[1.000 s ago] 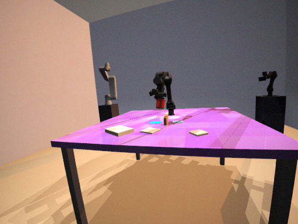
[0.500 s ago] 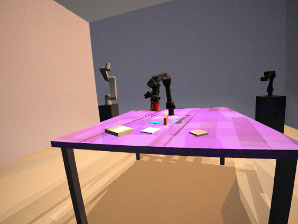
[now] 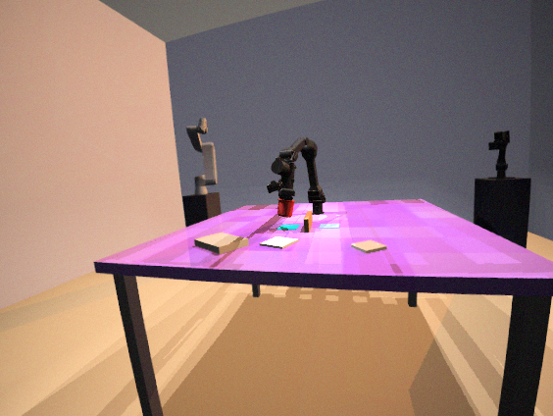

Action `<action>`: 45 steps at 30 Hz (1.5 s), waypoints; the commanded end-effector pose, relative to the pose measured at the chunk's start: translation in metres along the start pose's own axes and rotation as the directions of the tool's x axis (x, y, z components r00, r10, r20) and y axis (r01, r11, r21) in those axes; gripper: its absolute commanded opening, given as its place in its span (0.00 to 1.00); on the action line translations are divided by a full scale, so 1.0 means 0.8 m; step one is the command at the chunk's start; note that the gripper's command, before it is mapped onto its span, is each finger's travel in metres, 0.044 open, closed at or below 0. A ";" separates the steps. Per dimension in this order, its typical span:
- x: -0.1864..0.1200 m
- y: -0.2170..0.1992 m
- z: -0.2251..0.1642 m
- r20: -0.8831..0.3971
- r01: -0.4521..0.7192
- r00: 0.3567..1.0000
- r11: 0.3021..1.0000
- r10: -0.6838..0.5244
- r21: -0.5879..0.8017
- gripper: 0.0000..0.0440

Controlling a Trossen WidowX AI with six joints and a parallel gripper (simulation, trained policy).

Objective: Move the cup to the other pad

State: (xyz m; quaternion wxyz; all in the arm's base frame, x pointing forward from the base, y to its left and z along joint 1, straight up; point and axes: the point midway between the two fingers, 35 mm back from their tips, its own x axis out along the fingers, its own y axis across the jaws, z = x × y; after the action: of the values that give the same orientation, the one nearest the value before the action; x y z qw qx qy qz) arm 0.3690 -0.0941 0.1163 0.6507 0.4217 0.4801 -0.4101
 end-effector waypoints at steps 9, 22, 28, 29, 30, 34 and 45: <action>0.036 -0.028 -0.017 -0.027 0.039 0.999 0.999 -0.038 0.021 0.03; 0.049 -0.052 -0.021 -0.037 0.075 0.997 0.996 -0.073 0.057 0.18; 0.035 -0.048 -0.015 -0.023 0.018 1.000 0.997 -0.016 0.073 0.35; 0.032 -0.048 -0.015 -0.022 0.010 1.000 0.997 -0.009 0.073 0.35; 0.030 -0.048 -0.015 -0.021 0.003 1.000 0.997 -0.002 0.073 0.36; 0.019 -0.049 -0.015 -0.017 -0.023 1.000 0.997 0.025 0.075 0.39; -0.015 -0.055 -0.012 -0.002 -0.088 0.996 0.991 0.089 0.100 0.52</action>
State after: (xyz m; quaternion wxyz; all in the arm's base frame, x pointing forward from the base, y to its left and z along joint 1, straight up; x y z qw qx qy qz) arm 0.3271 -0.0979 0.1117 0.6417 0.4701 0.4481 -0.4079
